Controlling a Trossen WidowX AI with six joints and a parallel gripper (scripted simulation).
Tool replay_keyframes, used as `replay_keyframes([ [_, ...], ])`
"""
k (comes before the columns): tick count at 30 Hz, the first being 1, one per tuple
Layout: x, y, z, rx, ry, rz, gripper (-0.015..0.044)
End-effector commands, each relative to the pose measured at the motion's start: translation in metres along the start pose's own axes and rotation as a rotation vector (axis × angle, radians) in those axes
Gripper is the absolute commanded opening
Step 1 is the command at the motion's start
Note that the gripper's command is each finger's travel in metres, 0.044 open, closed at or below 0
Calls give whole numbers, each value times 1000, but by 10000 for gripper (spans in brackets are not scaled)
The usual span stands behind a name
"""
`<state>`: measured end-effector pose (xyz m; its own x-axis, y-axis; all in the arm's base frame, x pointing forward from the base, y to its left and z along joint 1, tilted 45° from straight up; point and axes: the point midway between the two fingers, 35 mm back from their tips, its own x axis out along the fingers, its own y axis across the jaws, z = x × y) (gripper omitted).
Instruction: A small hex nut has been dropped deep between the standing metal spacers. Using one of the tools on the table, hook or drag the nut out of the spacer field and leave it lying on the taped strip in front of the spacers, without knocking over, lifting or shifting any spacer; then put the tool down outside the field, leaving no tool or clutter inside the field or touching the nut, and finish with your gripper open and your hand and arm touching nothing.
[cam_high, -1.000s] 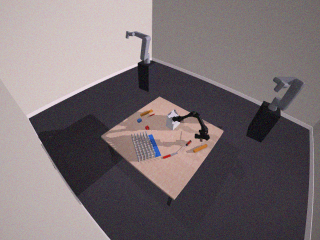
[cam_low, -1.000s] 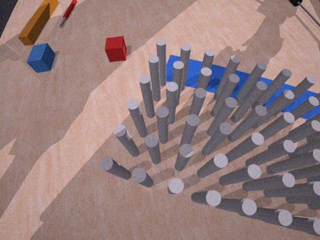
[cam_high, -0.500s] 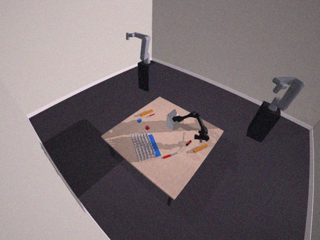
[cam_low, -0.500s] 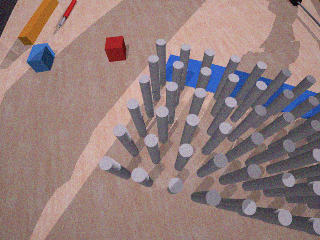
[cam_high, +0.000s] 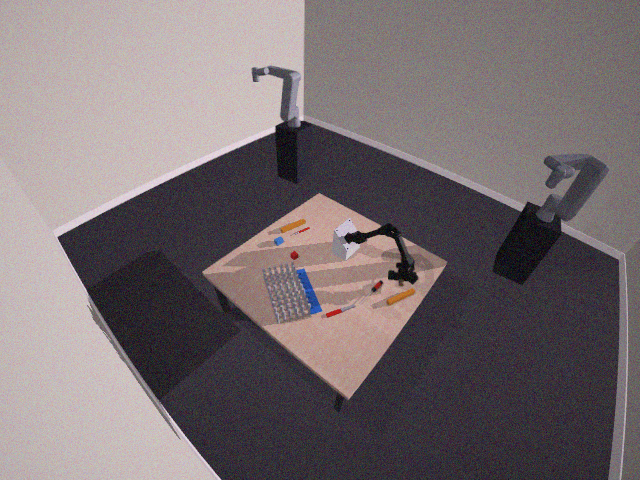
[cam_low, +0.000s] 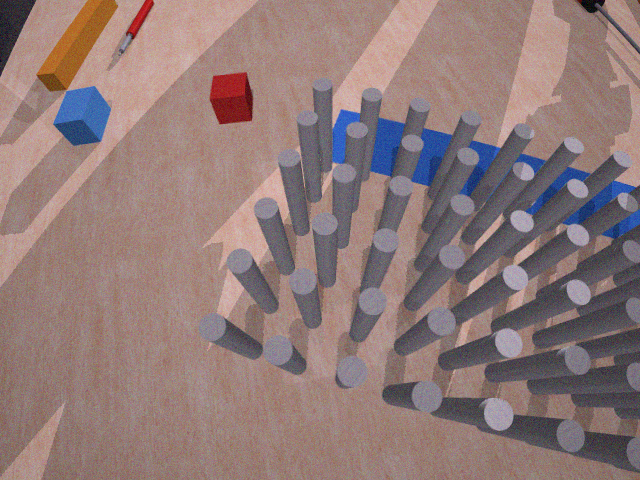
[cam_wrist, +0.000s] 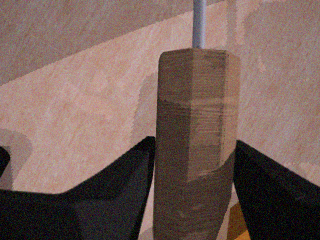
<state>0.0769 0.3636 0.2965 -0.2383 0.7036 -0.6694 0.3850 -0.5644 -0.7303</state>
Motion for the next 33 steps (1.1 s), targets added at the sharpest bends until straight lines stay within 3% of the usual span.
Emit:
replay_keyframes([
  [1,4,1,-1,4,-1,0,0],
  [30,35,9,-6,5,-1,-1,0],
  [33,32,8,-6,1,0,-1,79],
])
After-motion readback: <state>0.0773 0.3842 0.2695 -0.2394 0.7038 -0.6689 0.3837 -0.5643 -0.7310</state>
